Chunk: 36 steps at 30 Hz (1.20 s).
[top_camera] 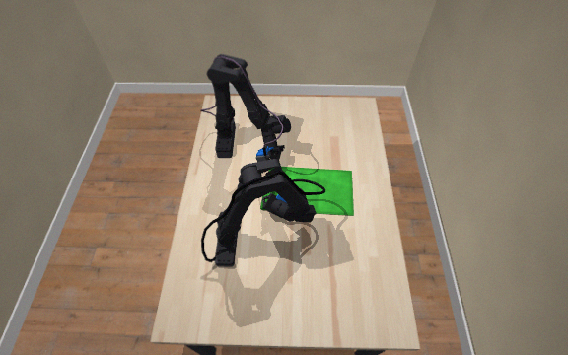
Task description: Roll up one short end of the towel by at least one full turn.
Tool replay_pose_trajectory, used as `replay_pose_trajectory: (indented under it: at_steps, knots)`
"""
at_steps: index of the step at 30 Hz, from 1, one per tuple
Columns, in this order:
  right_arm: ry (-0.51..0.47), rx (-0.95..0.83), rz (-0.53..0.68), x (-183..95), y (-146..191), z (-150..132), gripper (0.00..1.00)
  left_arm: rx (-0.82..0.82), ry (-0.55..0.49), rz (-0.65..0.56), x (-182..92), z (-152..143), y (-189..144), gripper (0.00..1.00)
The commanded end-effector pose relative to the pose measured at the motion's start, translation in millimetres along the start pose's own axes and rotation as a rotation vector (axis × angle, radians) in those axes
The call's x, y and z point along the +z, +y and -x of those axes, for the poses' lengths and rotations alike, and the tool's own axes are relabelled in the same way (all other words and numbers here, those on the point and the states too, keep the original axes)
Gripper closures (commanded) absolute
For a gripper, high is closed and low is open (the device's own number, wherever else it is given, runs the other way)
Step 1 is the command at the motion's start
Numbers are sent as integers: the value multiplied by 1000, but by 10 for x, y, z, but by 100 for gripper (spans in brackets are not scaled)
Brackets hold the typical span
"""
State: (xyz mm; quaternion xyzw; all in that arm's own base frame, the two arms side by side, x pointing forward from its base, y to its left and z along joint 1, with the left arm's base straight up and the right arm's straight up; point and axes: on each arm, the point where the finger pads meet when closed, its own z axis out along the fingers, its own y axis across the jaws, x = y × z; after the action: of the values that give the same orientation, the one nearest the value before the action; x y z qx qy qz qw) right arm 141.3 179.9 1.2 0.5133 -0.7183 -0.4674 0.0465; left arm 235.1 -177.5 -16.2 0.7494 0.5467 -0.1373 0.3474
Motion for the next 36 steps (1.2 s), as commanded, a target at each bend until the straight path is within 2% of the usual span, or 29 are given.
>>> replay_pose_trajectory:
  at_steps: [1,13,17,22,30,32,36]
  knots:
    - [-15,-21,-6,-28,-37,53,70,-24,-14,-20,3,-20,-110,87]
    - [-15,-21,-6,-88,40,98,15,-24,-14,-20,3,-20,-110,87]
    - [-15,-21,-6,-112,40,97,15,-26,-14,-24,3,-19,-110,87]
    - [-15,-21,-6,-323,41,94,15,-56,-13,-61,-1,-16,-108,87]
    - [-15,-21,-6,-736,44,88,15,-158,-9,-186,-13,-6,-102,87]
    - [-15,-21,-6,-736,44,88,15,-158,-9,-186,-13,-6,-102,87]
    - [-16,-23,-9,-787,45,88,15,-227,-6,-271,-22,0,-98,87]
